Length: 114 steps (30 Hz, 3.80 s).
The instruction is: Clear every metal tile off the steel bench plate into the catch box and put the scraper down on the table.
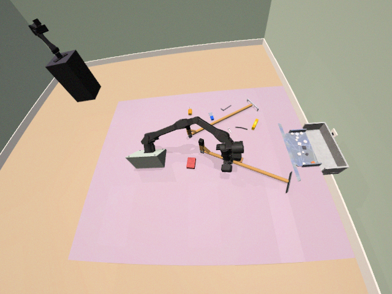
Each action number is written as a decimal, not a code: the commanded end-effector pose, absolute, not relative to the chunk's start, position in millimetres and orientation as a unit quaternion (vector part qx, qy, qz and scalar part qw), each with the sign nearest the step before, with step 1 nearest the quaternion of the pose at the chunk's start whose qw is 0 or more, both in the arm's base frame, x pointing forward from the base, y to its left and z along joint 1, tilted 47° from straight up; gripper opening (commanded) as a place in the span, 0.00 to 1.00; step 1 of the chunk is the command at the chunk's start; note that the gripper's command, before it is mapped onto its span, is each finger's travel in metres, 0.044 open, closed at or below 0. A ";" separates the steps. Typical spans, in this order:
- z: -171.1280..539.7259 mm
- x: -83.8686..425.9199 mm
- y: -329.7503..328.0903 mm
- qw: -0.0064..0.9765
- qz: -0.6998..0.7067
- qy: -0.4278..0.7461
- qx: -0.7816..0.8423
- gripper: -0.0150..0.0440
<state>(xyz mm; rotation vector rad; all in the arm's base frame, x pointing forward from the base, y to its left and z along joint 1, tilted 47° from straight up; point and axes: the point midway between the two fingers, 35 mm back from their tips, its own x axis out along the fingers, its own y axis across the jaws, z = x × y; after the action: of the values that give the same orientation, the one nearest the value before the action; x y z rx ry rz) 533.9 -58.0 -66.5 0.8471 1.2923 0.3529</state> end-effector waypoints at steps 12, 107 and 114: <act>-55.6 541.1 -46.4 0.703 0.160 0.579 0.380 0.25; -10.2 551.5 -51.6 0.715 0.151 0.564 0.385 0.25; -10.2 551.6 -51.7 0.715 0.151 0.564 0.385 0.25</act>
<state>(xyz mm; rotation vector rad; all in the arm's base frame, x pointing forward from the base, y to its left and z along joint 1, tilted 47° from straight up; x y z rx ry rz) 551.6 -51.7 -10.2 0.8536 1.2482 0.3337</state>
